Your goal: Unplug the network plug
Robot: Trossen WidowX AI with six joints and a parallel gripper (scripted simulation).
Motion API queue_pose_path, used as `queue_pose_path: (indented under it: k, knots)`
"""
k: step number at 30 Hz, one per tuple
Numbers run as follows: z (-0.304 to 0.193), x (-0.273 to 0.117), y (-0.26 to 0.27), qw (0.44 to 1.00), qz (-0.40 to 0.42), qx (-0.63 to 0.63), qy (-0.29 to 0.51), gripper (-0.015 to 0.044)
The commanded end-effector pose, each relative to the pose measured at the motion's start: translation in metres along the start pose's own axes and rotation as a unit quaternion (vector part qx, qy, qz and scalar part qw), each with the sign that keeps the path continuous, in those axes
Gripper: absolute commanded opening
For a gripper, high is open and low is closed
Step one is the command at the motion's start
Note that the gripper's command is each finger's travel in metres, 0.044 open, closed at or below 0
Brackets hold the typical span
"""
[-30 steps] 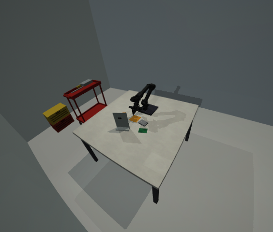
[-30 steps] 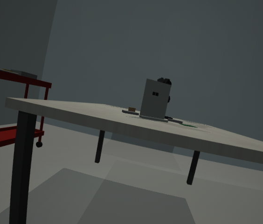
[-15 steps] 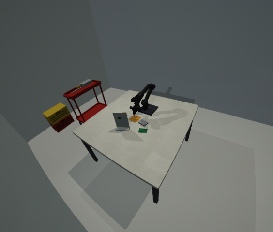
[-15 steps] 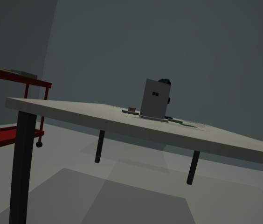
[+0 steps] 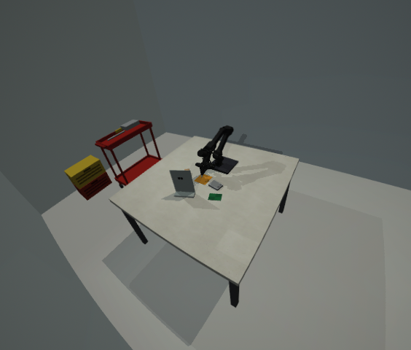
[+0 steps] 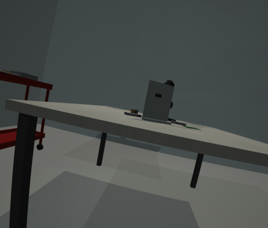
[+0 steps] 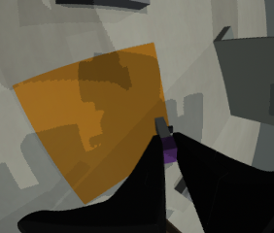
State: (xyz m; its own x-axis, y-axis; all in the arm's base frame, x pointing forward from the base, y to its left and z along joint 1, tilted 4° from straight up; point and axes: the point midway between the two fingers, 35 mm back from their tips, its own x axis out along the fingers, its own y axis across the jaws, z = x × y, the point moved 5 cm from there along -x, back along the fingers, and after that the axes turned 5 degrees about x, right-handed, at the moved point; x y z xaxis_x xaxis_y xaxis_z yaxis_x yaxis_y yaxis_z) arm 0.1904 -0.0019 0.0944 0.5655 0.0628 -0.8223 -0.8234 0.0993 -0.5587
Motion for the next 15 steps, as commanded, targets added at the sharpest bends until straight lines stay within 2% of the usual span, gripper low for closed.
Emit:
queue_pose_path:
  k: [1,15]
  knots:
    - [-0.001,0.005,0.005,1.0,0.003,0.003,0.003,0.0]
    - [-0.002,0.019,0.017,1.0,0.003,0.003,0.003,0.0]
